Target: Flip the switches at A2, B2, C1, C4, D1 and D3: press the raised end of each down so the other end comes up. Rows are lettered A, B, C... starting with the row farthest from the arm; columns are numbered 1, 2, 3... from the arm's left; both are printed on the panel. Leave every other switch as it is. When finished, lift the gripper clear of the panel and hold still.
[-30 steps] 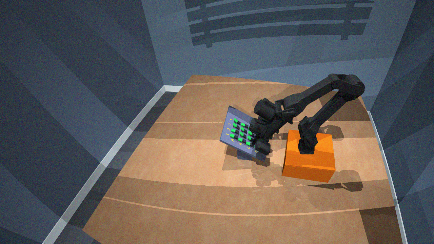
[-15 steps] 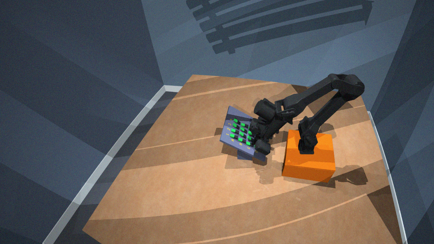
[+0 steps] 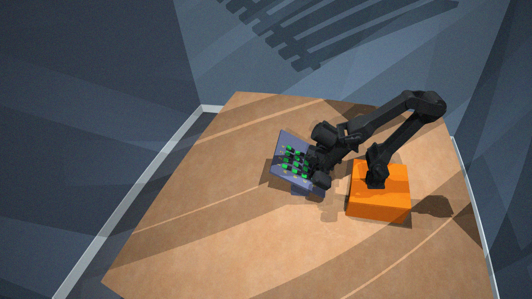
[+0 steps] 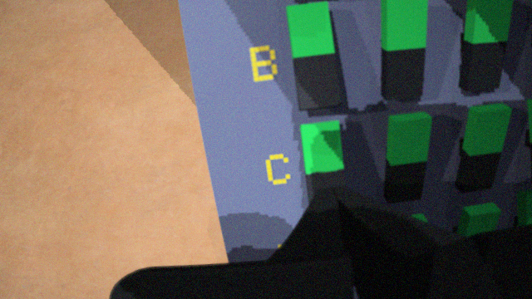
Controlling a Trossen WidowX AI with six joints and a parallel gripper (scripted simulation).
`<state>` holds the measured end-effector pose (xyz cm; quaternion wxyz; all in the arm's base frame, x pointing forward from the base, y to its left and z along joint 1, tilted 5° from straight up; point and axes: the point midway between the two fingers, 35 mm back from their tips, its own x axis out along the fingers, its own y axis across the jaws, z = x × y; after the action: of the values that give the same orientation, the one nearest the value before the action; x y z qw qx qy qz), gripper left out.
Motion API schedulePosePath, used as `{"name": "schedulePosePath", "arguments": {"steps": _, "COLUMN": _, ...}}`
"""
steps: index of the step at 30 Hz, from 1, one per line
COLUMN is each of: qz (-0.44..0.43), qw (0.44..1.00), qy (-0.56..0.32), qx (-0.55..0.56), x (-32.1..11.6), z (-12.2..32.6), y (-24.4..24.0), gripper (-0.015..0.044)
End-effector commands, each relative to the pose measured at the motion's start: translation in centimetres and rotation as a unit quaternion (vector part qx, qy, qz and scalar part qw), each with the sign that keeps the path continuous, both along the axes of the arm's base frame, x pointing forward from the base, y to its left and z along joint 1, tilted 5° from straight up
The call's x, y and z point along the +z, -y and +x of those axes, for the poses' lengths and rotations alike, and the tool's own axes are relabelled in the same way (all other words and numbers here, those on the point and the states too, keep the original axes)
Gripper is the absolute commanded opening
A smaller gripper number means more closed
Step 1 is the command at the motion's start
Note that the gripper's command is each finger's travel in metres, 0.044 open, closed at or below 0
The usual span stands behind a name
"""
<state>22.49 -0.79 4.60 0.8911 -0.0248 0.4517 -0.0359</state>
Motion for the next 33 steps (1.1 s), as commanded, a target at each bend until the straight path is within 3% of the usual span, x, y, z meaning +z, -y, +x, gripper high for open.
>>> {"name": "schedulePosePath", "arguments": {"steps": 1, "qz": 0.001, "qw": 1.000, "qy": 0.000, "qx": 0.003, "x": -0.10, "z": 0.02, "y": -0.07, "gripper": 0.0000}}
{"name": "schedulePosePath", "arguments": {"steps": 33, "qz": 0.001, "qw": 1.000, "qy": 0.000, "qx": 0.003, "x": -0.45, "z": 0.27, "y": -0.03, "gripper": 0.0000}}
